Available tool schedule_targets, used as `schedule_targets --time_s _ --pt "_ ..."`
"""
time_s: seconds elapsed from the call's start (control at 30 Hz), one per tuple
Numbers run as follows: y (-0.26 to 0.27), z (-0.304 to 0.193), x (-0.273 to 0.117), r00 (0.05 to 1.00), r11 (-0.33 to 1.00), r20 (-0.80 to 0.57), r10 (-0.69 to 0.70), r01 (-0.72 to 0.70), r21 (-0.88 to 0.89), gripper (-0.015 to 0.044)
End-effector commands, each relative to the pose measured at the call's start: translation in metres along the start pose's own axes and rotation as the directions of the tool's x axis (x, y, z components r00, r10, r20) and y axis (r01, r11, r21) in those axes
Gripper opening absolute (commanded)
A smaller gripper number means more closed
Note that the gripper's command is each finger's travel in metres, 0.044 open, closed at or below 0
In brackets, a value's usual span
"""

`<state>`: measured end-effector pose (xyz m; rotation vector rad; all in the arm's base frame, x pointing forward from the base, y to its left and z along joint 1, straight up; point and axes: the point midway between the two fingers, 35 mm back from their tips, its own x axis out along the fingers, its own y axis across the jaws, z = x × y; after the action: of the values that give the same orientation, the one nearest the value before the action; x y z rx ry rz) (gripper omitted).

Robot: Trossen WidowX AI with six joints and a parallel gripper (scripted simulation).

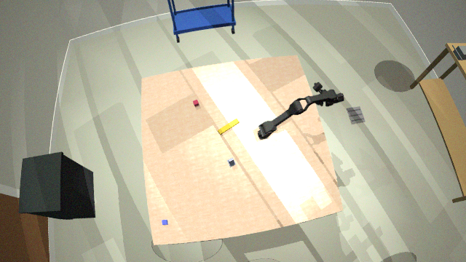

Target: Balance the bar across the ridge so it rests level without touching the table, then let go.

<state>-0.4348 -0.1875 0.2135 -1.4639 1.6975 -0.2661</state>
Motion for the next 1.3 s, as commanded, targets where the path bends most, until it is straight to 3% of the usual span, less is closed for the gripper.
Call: schedule_targets --time_s 0.0,0.1,0.67,1.27 --pt "-0.001 0.0 0.001 1.0 1.0 0.002 -0.001 0.001 -0.001 0.0374" --pt "-0.012 0.002 0.013 0.999 1.0 0.031 -0.011 0.011 -0.015 0.0315" --pt "-0.087 0.028 0.087 0.971 0.921 0.235 -0.055 0.14 -0.364 0.0315" --pt "-0.165 0.081 0.152 0.886 0.591 0.46 -0.051 0.398 -0.702 0.0315"
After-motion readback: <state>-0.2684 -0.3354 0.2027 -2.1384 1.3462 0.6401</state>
